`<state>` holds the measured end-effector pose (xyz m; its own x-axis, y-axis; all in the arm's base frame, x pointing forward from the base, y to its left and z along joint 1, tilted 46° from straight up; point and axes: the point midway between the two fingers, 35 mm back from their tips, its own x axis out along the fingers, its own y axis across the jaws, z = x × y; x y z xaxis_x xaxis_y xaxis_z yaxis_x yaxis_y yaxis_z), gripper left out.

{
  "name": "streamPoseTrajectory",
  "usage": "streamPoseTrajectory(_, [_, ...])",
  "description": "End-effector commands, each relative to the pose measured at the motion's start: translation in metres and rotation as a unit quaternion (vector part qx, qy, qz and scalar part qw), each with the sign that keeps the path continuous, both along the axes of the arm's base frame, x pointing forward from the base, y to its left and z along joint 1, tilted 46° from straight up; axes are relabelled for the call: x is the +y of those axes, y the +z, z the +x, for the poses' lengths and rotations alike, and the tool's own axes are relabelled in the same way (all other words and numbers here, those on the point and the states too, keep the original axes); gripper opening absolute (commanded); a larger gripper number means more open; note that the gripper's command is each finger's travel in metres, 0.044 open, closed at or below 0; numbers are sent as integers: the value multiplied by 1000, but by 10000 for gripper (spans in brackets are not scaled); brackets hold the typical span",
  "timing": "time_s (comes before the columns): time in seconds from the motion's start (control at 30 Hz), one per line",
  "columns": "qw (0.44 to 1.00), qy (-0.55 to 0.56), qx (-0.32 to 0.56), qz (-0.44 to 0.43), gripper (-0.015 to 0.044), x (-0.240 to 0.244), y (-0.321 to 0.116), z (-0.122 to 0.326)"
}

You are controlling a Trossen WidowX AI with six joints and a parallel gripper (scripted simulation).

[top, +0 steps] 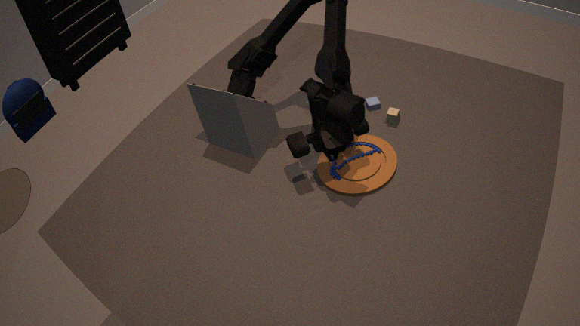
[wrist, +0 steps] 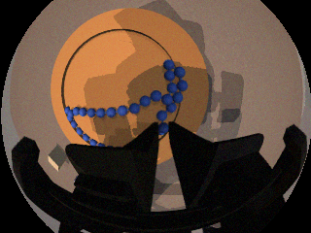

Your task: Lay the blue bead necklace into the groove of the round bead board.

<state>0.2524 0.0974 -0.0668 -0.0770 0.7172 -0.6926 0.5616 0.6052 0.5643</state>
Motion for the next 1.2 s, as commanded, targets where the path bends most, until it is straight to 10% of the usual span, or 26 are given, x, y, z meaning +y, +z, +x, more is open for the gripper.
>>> streamPoseTrajectory(0.0, [1000, -1, 1, -1, 0, -3, -2, -3])
streamPoseTrajectory(0.23, [1000, -1, 2, 0, 0, 2, -7, -3])
streamPoseTrajectory(0.8, [1000, -1, 2, 1, 440, -1, -3, -3])
streamPoseTrajectory(1.17, [1000, -1, 2, -1, 440, -3, -2, -3])
